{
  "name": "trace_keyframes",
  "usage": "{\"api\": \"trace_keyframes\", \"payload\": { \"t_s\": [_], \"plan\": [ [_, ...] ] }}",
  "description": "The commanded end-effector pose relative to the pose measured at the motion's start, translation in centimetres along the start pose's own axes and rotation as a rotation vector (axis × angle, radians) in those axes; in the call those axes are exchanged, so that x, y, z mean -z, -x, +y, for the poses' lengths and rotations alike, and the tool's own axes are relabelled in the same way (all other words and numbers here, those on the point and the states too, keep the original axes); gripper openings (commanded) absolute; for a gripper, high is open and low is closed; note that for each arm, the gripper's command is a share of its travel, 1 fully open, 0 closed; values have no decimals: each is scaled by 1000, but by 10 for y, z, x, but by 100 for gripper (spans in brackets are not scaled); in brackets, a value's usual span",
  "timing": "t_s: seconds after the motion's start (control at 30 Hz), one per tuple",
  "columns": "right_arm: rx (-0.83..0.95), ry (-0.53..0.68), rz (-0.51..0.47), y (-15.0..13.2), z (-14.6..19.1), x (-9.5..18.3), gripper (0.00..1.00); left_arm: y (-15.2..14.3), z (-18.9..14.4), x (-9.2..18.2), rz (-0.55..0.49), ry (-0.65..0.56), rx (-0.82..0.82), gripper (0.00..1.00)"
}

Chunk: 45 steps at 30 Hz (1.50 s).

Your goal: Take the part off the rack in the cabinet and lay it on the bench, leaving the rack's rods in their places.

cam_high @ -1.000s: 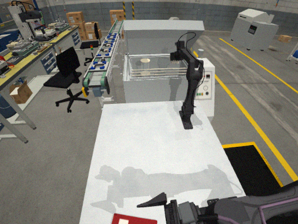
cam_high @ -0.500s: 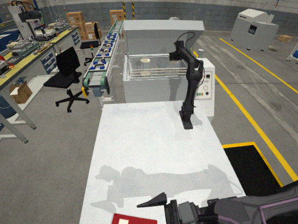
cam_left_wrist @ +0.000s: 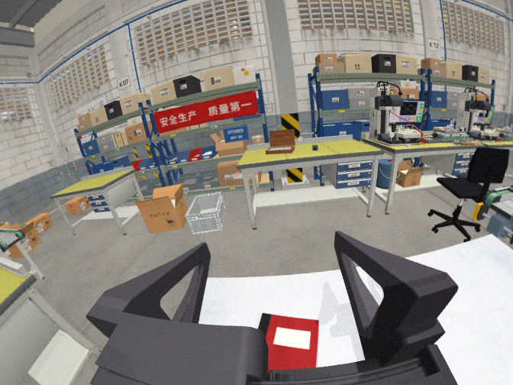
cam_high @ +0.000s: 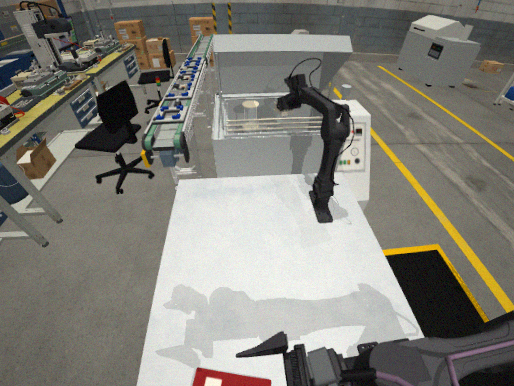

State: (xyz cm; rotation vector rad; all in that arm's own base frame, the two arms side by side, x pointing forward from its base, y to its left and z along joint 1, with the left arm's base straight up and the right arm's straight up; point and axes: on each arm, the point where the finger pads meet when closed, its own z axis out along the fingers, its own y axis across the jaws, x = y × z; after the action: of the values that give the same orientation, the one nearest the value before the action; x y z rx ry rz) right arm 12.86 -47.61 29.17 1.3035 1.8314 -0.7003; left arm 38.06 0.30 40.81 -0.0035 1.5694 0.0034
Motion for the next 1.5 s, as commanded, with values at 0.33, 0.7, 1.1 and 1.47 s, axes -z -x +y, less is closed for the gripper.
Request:
{"api": "trace_keyframes", "payload": {
  "t_s": [0.33, 0.7, 1.1, 1.47],
  "plan": [
    [149, 206, -233, 59, 90, 57, 76, 25, -5, 13, -55, -7, -4, 100],
    [258, 393, -232, 37, 163, 80, 76, 25, -5, 13, -55, -7, -4, 100],
    [371, 587, -197, -6, 231, 104, 76, 25, -5, 13, -55, -7, -4, 100],
    [460, 740, -251, -14, 279, 152, 76, 25, -5, 13, -55, -7, -4, 100]
  ]
}}
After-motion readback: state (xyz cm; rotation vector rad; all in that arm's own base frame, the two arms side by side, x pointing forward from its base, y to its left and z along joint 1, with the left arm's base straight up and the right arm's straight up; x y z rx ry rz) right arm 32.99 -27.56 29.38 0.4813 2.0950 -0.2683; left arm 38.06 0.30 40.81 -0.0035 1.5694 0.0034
